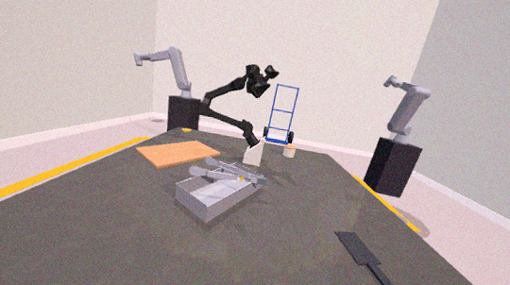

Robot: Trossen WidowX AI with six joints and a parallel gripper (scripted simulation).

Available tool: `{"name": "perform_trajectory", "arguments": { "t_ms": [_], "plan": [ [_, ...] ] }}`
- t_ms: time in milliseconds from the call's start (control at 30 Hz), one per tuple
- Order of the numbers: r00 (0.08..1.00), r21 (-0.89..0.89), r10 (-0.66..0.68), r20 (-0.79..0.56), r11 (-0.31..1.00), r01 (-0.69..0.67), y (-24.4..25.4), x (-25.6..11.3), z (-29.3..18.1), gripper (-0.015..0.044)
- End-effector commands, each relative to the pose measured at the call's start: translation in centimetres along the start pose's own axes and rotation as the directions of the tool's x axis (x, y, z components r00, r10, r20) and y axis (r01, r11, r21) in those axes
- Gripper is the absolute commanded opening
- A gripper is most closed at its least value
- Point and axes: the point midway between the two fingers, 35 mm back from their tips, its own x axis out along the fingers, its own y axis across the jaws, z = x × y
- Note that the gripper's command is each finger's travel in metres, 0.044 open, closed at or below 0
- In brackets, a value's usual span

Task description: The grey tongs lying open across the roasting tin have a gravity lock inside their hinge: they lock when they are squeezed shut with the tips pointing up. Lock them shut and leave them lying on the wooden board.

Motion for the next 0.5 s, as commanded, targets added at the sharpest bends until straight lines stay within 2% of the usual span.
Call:
{"name": "perform_trajectory", "arguments": {
  "t_ms": [0,133,267,367,467],
  "plan": [
    [1.0,0.0,0.0,0.0,1.0,0.0,0.0,0.0,0.0,0.0426],
    [0.999,-0.058,-0.043,-0.009,0.997,0.043,-0.4,0.9,0.0,0.044],
    [0.986,-0.209,-0.162,-0.032,0.966,0.152,-1.8,3.3,0.3,0.044],
    [0.952,-0.399,-0.3,-0.064,0.882,0.251,-3.8,6.0,0.5,0.044],
    [0.884,-0.602,-0.456,-0.104,0.736,0.309,-6.7,8.9,0.9,0.044]
  ]
}}
